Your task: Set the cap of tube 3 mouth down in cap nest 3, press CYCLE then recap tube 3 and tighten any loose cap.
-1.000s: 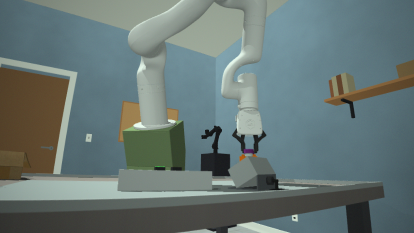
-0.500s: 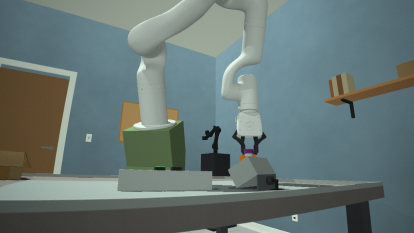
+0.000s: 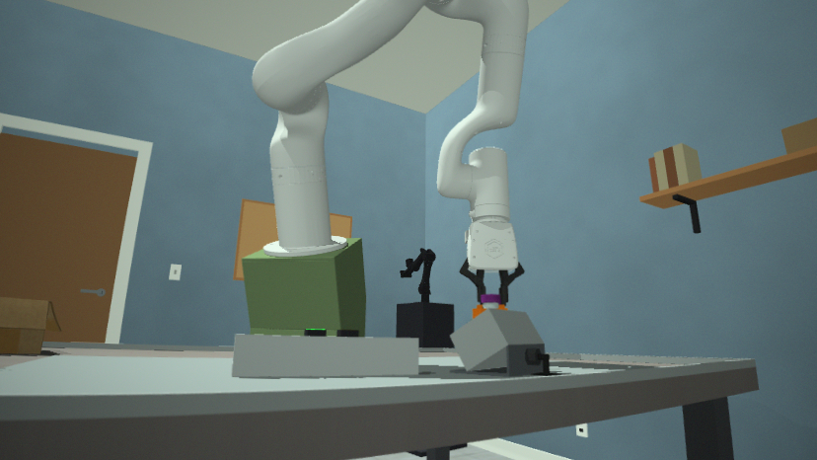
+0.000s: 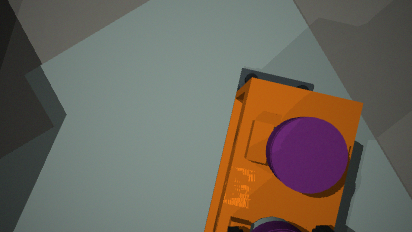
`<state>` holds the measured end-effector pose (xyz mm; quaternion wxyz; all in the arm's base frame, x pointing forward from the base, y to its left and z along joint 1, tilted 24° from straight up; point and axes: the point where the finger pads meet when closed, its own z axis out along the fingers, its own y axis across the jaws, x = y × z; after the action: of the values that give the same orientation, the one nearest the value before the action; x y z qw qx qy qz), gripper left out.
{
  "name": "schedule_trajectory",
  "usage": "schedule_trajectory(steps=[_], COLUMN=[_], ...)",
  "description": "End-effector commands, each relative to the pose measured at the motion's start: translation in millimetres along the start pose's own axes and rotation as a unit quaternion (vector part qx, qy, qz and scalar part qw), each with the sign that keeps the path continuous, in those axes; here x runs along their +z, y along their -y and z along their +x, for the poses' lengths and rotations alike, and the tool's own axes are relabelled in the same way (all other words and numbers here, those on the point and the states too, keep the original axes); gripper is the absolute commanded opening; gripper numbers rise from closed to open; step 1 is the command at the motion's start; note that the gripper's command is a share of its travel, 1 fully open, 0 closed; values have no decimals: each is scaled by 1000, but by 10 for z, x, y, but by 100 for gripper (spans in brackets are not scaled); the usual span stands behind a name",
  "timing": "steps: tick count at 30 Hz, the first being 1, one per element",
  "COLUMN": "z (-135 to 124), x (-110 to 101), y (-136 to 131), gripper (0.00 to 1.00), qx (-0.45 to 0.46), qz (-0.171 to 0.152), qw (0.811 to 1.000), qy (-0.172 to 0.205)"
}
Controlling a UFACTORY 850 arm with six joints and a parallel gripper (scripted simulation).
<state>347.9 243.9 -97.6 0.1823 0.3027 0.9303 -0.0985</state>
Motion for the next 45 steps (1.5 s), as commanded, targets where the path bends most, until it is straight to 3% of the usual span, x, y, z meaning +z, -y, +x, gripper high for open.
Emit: schedule_trajectory(steps=[1,16,28,35,36,45], z=[-1,-1,-1,-1,-1,-1], x=[-3,-3,-3,-3,-3,-3], y=[-6,-7,-7,-7,-6,-6], gripper=[0,0,0,0,46,46], qx=[0,120,238,242,242,242], qz=[-1,-1,-1,-1,-1,-1], qw=[1000,993,971,970,970,970], qy=[0,0,0,0,0,0])
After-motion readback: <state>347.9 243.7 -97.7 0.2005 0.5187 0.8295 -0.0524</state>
